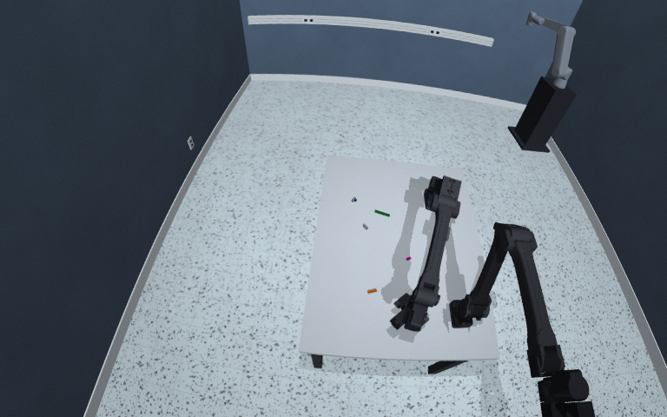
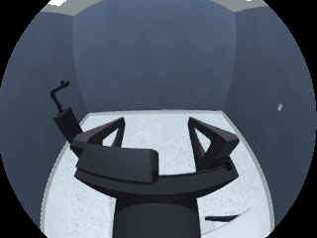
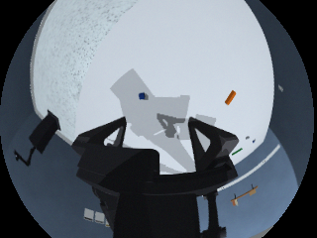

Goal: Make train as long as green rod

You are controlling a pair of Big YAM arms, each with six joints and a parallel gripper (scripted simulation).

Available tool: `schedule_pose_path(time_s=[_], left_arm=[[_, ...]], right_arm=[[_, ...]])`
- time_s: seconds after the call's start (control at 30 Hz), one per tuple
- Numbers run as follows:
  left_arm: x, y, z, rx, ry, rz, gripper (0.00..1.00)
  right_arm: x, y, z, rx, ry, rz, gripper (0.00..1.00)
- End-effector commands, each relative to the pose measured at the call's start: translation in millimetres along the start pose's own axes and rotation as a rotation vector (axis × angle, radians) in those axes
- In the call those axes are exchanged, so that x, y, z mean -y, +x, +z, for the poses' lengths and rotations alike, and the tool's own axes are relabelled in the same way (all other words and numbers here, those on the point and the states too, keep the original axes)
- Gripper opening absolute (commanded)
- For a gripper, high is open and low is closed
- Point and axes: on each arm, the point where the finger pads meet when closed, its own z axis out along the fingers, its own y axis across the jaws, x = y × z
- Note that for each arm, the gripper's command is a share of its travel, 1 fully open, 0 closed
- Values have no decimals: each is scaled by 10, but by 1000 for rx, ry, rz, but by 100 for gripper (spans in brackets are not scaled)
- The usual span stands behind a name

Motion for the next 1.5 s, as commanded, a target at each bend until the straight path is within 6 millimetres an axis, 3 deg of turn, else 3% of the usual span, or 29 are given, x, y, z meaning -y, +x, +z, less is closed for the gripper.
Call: schedule_pose_path(time_s=[0.0, 0.13, 0.3, 0.37, 0.4, 0.43, 0.63, 0.87, 0.93, 1.0, 1.07, 1.37, 1.43, 1.47], left_arm=[[-47, -135, -43, 33, -11, -11, 100], [-47, -135, -43, 33, -11, -11, 100], [-47, -135, -43, 33, -11, -11, 100], [-47, -135, -43, 33, -11, -11, 100], [-47, -135, -43, 33, -11, -11, 100], [-47, -135, -43, 33, -11, -11, 100], [-47, -135, -43, 33, -11, -11, 100], [-47, -135, -43, 33, -11, -11, 100], [-47, -135, -43, 33, -11, -11, 100], [-47, -135, -43, 33, -11, -11, 100], [-47, -135, -43, 33, -11, -11, 100], [-47, -135, -43, 33, -11, -11, 100], [-47, -135, -43, 33, -11, -11, 100], [-47, -135, -43, 33, -11, -11, 100]], right_arm=[[366, -272, -496, 81, -53, 111, 100], [689, -316, -501, 79, -54, 197, 100], [1290, -338, -498, 76, -56, 357, 100], [1290, -338, -498, 76, -56, 357, 100], [1532, -324, -492, 75, -57, 422, 100], [1724, -303, -484, 74, -58, 474, 100], [2424, -155, -440, 70, -61, 669, 100], [3227, 179, -346, 64, -64, 912, 100], [3227, 179, -346, 64, -64, 912, 100], [3589, 401, -285, 61, -65, 1033, 100], [3769, 531, -248, 59, -66, 1096, 100], [4485, 1250, -40, 51, -69, 1396, 100], [4618, 1436, 17, 49, -69, 1465, 100], [4618, 1436, 17, 49, -69, 1465, 100]])
